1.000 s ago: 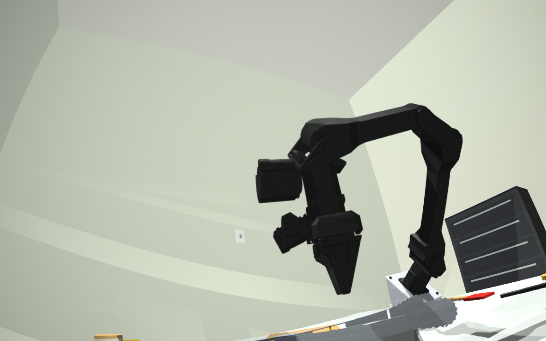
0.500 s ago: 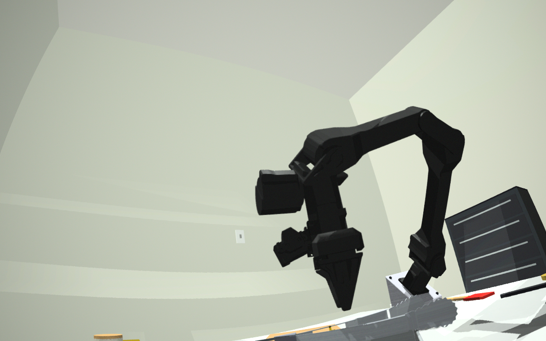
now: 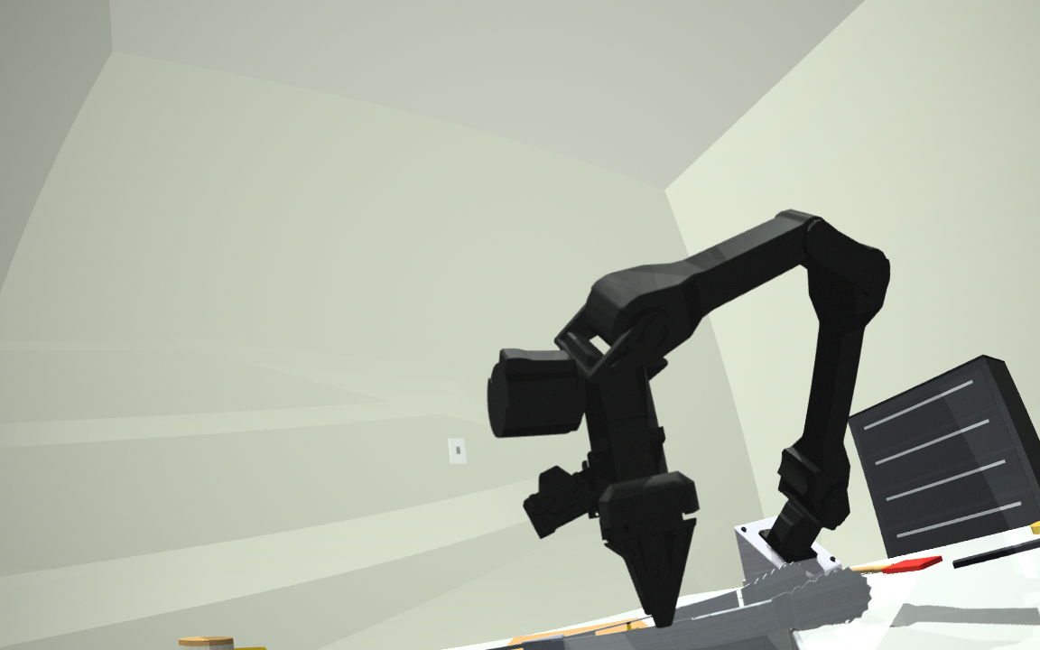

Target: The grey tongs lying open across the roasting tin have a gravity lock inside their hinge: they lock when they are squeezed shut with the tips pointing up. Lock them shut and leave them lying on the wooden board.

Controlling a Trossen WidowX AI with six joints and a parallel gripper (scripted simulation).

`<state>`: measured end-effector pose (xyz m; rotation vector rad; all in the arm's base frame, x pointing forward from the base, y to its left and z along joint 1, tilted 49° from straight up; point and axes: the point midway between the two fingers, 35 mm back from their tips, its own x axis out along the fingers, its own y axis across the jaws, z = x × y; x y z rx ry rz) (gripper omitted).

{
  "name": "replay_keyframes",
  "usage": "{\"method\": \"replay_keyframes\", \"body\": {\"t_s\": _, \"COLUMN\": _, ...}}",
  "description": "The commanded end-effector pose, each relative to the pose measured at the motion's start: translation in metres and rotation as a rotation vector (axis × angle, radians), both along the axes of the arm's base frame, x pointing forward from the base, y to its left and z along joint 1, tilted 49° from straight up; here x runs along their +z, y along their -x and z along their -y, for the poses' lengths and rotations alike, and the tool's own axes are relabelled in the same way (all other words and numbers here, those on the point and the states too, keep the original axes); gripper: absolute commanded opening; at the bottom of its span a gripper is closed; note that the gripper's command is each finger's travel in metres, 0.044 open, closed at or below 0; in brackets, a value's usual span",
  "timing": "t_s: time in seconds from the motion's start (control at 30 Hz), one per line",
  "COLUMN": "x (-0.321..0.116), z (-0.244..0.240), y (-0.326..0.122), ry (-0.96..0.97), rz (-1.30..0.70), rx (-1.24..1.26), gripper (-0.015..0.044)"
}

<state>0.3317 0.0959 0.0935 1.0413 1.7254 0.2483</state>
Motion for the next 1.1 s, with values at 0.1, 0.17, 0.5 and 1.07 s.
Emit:
{"method": "replay_keyframes", "body": {"t_s": 0.1, "x": -0.008, "z": -0.011, "y": 0.003, "ry": -0.004, "rz": -0.006, "rx": 0.002, "gripper": 0.0440}}
{"method": "replay_keyframes", "body": {"t_s": 0.17, "x": -0.010, "z": -0.013, "y": 0.003, "ry": -0.005, "rz": -0.006, "rx": 0.002, "gripper": 0.0440}}
{"method": "replay_keyframes", "body": {"t_s": 0.5, "x": -0.021, "z": -0.025, "y": 0.005, "ry": -0.007, "rz": -0.006, "rx": 0.003, "gripper": 0.0440}}
{"method": "replay_keyframes", "body": {"t_s": 1.07, "x": -0.034, "z": -0.042, "y": 0.010, "ry": -0.013, "rz": -0.007, "rx": 0.004, "gripper": 0.0440}}
